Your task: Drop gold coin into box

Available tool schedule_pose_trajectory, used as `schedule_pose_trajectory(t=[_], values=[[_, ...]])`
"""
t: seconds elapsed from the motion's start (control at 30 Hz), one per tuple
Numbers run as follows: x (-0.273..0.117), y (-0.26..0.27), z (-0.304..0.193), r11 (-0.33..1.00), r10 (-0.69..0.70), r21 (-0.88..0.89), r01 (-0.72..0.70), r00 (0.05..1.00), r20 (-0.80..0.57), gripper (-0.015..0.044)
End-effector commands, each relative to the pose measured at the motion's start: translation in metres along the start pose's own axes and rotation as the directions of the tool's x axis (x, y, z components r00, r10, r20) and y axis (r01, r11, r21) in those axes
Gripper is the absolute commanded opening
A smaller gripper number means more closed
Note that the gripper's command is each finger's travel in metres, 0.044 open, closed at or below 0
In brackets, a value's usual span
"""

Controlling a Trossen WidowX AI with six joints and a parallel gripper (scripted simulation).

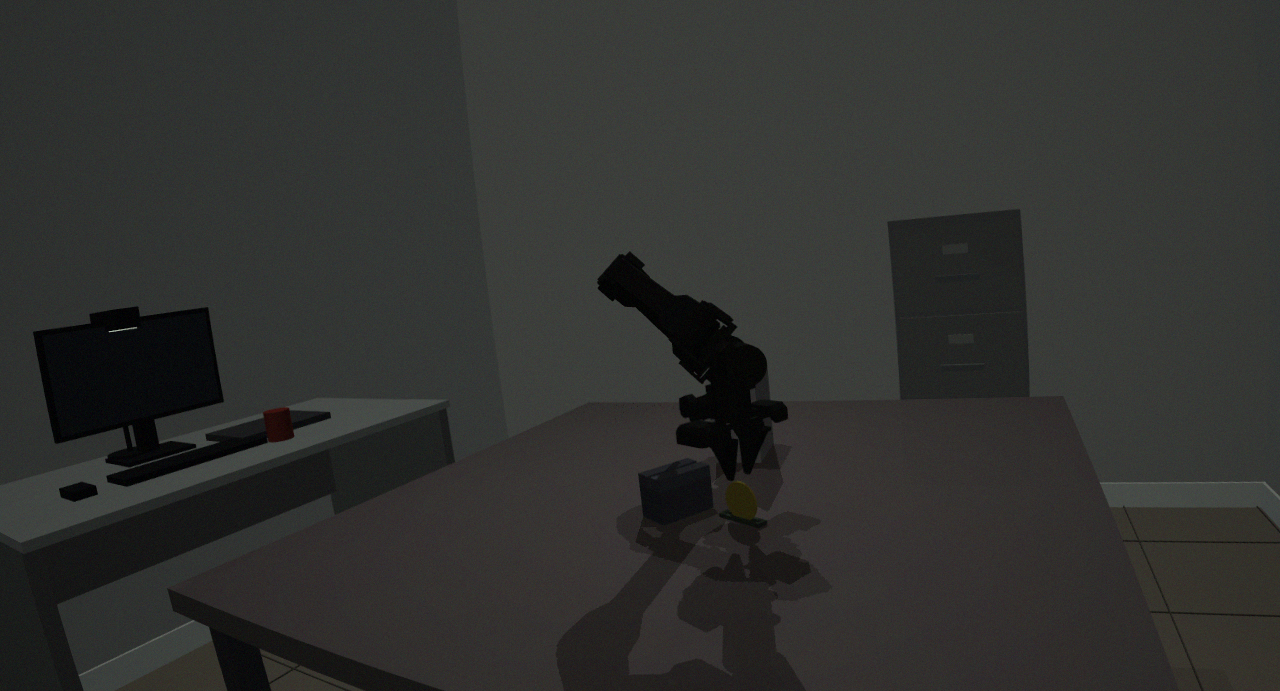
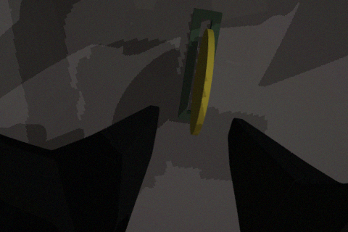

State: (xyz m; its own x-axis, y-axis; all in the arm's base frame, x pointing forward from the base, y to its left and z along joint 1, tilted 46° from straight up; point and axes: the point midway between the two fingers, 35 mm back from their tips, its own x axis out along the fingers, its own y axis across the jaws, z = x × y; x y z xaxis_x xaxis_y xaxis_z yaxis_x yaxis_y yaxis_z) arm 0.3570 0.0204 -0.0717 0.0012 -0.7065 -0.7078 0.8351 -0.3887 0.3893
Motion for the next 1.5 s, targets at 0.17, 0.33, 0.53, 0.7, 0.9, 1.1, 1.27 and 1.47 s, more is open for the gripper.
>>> schedule_pose_trajectory(t=[0.17,0.33,0.53,0.7,0.9,1.1,1.27,1.47], values=[[0.019,-0.004,0.002,1.0,-0.007,-0.016,0.007,1.0,0.015,0.0161],[0.027,-0.003,0.002,1.0,-0.007,-0.016,0.007,1.0,0.015,0.0161],[0.037,-0.003,0.003,1.0,-0.006,-0.016,0.006,1.0,0.015,0.0161],[0.046,-0.004,0.003,1.0,-0.006,-0.015,0.007,1.0,0.016,0.0161],[0.056,-0.004,0.004,1.0,-0.006,-0.015,0.006,1.0,0.017,0.0161],[0.064,-0.004,0.005,1.0,-0.005,-0.015,0.005,1.0,0.019,0.0161],[0.064,-0.004,0.005,1.0,-0.005,-0.015,0.005,1.0,0.019,0.0161],[0.064,-0.004,0.005,1.0,-0.005,-0.015,0.005,1.0,0.019,0.0029]])
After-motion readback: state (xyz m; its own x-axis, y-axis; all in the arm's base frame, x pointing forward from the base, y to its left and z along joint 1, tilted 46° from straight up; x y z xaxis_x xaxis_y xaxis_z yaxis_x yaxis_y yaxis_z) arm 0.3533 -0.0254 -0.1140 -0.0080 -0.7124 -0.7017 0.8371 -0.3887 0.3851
